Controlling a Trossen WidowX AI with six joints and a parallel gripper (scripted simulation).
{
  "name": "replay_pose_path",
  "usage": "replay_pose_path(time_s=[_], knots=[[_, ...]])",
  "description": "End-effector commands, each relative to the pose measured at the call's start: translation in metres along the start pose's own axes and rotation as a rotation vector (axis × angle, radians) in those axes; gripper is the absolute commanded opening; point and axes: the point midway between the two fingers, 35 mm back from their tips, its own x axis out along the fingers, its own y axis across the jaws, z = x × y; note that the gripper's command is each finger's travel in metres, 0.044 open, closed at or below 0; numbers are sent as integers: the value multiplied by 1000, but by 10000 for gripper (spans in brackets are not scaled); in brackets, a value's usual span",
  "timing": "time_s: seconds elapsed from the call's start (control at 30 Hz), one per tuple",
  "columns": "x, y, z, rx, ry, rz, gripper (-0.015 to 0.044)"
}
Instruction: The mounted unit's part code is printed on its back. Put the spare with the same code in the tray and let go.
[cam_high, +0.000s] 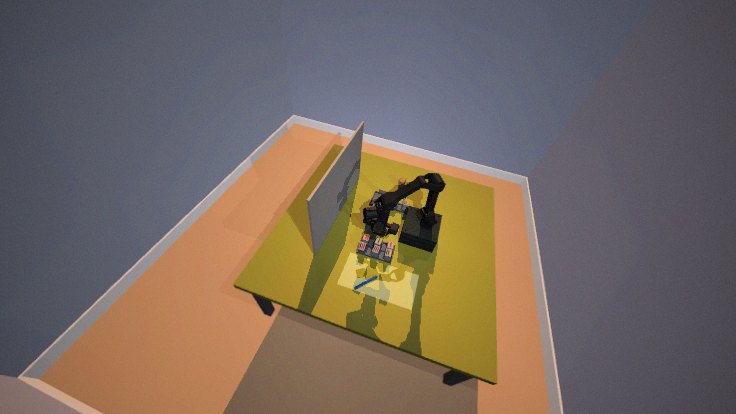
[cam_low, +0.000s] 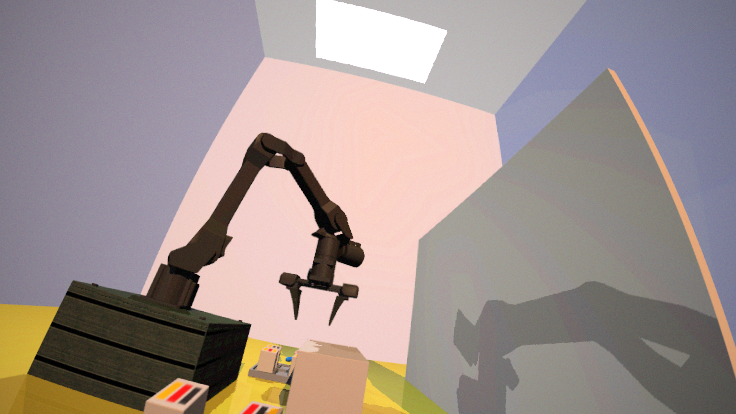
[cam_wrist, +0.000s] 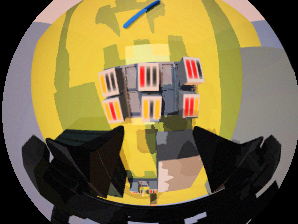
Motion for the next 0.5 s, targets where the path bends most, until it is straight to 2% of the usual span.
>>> replay_pose_path(time_s=[0.0, 0.47], knots=[[28, 6, -2, -7, 10, 9, 300], [35, 6, -2, -7, 10, 9, 300]])
